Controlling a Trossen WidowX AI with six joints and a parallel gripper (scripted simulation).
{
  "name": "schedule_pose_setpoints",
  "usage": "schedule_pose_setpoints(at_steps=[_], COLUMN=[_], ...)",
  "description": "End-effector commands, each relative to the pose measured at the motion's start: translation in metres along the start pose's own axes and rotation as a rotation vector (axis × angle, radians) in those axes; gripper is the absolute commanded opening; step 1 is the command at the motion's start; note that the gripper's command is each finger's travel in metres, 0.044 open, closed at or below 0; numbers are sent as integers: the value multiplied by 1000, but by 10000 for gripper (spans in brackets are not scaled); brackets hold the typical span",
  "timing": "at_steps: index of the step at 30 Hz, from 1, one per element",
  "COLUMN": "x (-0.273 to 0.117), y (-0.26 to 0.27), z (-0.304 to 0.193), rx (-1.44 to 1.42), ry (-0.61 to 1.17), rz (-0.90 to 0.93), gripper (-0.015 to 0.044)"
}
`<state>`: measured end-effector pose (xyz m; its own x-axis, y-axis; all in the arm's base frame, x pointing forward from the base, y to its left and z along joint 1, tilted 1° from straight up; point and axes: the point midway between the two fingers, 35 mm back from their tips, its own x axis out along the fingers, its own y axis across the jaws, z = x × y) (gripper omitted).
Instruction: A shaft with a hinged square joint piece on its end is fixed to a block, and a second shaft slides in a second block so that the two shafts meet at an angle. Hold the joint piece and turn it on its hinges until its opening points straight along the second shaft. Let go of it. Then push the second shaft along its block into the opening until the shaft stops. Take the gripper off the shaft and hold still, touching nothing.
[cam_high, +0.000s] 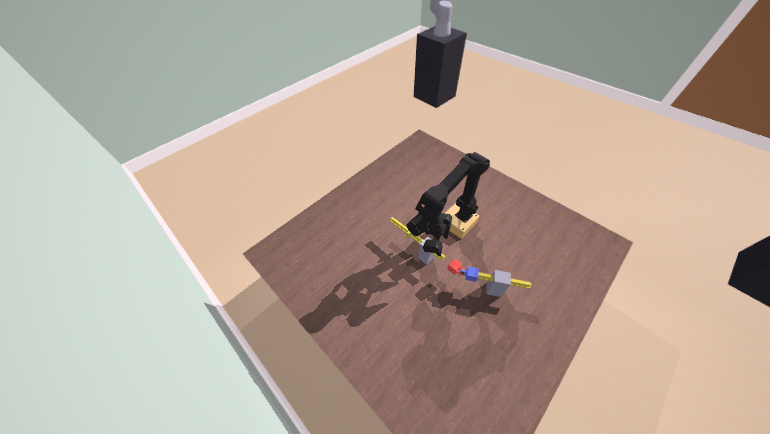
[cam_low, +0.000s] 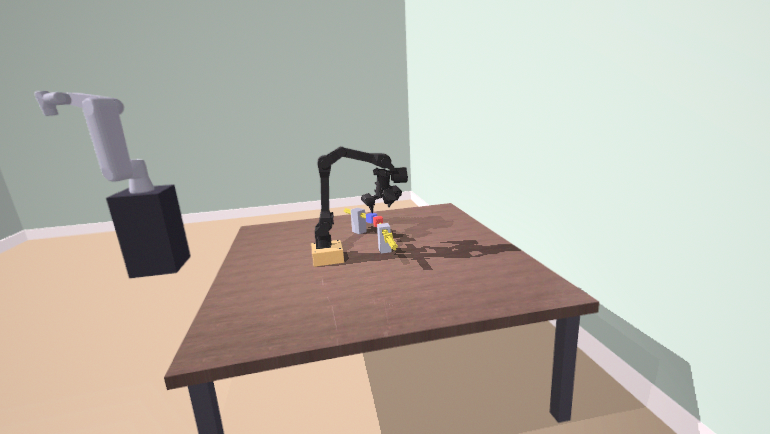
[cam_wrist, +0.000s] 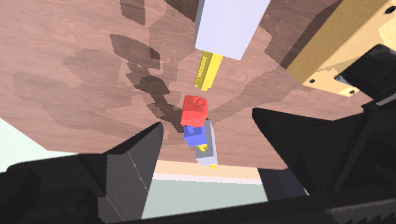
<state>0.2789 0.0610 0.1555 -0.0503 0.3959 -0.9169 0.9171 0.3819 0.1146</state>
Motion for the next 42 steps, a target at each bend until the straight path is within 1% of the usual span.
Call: schedule_pose_setpoints(at_steps=[1,9,18,30,42], x=[0,1,1,-17,-38], y=[-4,-11,-11,-16,-30], z=[5,18,19,65,114], rx=[116,350,350,-12,-391], ry=[35,112,112,-28,-172], rz=[32,81,83,100,33], gripper=[440,440,440,440,440])
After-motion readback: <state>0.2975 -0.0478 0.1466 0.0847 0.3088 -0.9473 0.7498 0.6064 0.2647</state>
